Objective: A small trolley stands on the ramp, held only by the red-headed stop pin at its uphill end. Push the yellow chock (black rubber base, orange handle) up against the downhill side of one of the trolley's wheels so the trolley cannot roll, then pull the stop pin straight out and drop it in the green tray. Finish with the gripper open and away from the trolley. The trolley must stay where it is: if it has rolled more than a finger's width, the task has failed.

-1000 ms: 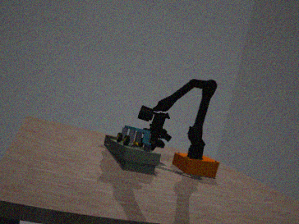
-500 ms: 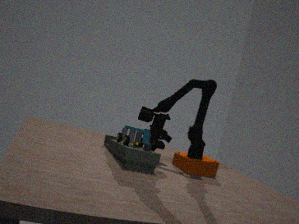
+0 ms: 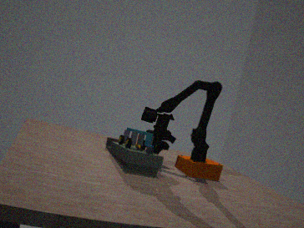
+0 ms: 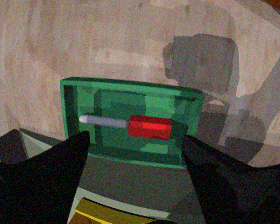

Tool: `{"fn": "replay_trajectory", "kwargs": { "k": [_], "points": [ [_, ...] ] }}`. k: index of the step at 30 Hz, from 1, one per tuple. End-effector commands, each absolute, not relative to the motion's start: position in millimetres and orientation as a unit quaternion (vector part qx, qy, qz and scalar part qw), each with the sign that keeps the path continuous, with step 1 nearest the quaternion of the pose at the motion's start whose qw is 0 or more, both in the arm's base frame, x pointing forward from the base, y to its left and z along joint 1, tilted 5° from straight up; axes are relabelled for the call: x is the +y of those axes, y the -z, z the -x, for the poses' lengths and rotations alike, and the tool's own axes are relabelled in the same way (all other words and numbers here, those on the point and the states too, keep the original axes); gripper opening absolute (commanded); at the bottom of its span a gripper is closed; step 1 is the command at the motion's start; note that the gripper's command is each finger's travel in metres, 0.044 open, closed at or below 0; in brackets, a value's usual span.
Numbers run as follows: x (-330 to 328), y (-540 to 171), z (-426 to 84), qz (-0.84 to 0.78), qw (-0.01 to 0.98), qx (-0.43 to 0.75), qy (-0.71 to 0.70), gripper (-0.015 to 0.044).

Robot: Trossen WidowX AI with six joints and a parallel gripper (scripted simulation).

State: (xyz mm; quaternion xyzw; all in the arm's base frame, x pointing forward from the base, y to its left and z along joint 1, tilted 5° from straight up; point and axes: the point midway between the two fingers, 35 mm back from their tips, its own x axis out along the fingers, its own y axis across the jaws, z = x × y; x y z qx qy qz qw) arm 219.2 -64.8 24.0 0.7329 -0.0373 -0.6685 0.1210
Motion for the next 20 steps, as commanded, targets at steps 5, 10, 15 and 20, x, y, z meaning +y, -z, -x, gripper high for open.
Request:
{"fn": "replay_trajectory", "kwargs": {
  "k": [5, 10, 15, 20],
  "points": [
    [-63.5, -49.7, -217.6, -0.736, 0.121, -0.042, 0.665, 0.044],
    [-62.6, -62.8, -215.8, -0.736, 0.121, -0.042, 0.665, 0.044],
    [-61.8, -78.9, -214.2, -0.736, 0.121, -0.042, 0.665, 0.044],
    [-61.4, -92.6, -213.9, -0.736, 0.121, -0.042, 0.665, 0.044]
  ]
}}
